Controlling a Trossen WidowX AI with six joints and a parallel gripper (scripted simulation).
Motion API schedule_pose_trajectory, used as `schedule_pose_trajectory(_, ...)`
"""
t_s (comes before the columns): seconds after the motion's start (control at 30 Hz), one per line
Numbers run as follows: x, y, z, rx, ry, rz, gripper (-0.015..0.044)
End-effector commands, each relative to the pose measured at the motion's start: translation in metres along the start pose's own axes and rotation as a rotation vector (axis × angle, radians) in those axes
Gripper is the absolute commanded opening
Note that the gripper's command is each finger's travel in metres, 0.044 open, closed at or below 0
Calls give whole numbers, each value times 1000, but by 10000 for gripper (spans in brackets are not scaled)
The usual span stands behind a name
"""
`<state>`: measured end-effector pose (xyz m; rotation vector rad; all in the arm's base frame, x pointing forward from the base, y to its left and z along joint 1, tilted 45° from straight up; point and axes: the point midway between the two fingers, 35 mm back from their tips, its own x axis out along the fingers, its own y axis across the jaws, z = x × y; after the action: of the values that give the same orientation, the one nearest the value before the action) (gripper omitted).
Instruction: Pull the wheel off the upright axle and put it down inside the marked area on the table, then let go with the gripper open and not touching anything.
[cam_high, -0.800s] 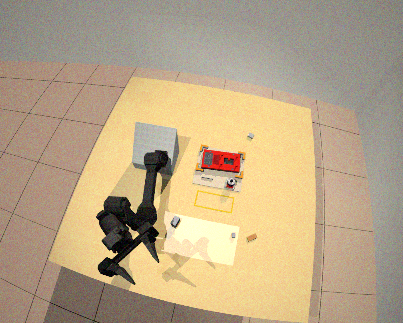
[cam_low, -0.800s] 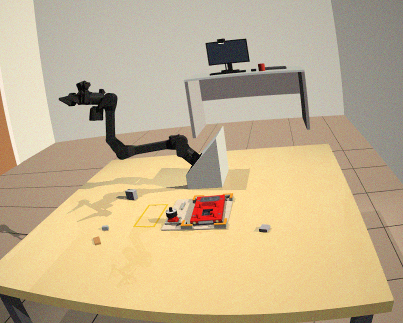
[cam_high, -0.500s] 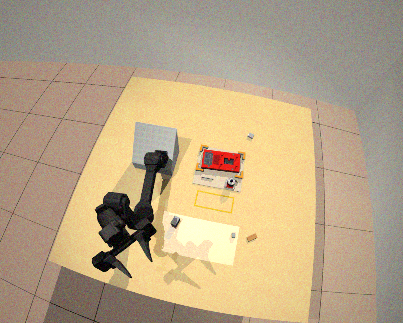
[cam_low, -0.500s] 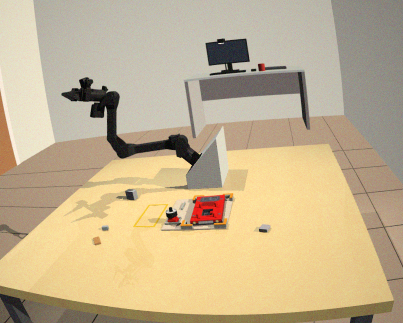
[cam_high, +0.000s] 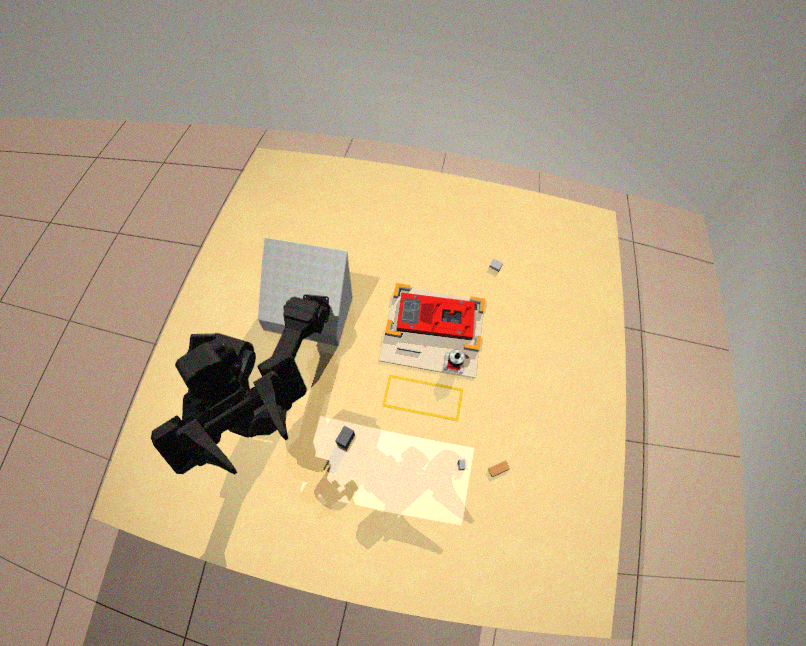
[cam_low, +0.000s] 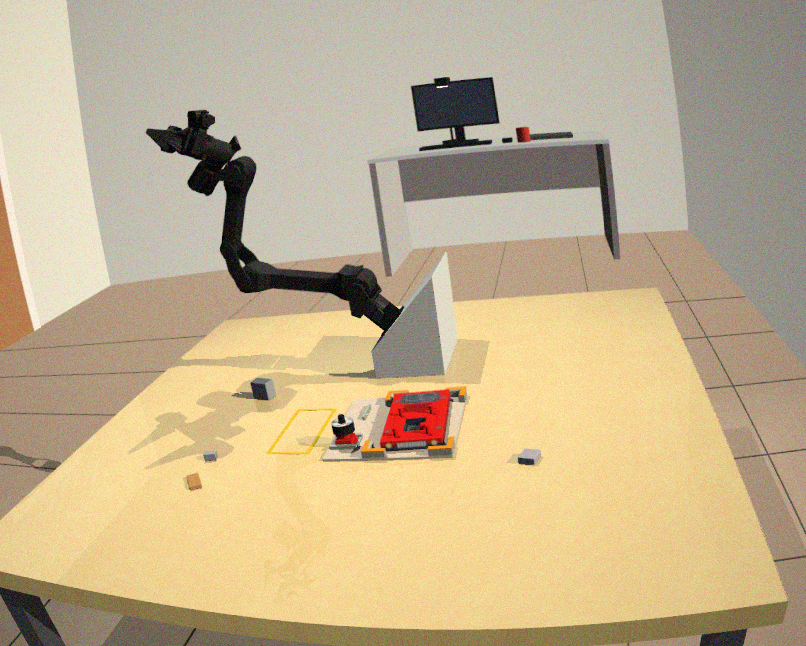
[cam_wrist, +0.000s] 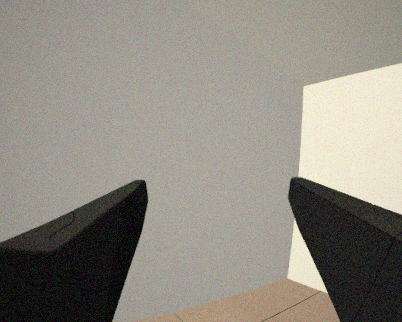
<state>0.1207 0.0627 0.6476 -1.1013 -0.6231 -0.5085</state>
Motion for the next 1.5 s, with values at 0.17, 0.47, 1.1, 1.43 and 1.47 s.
schedule_pose_trajectory(0.17,6,37,35,-38,-51,47,300)
schedule_pose_trajectory(0.47,13,127,74,-74,-93,205,300)
schedule_pose_trajectory(1.1,15,328,62,-52,43,611,300)
schedule_pose_trajectory(1.43,-6,430,4,-29,285,839,300)
schedule_pose_trajectory(1.47,-10,439,-3,-27,317,860,300)
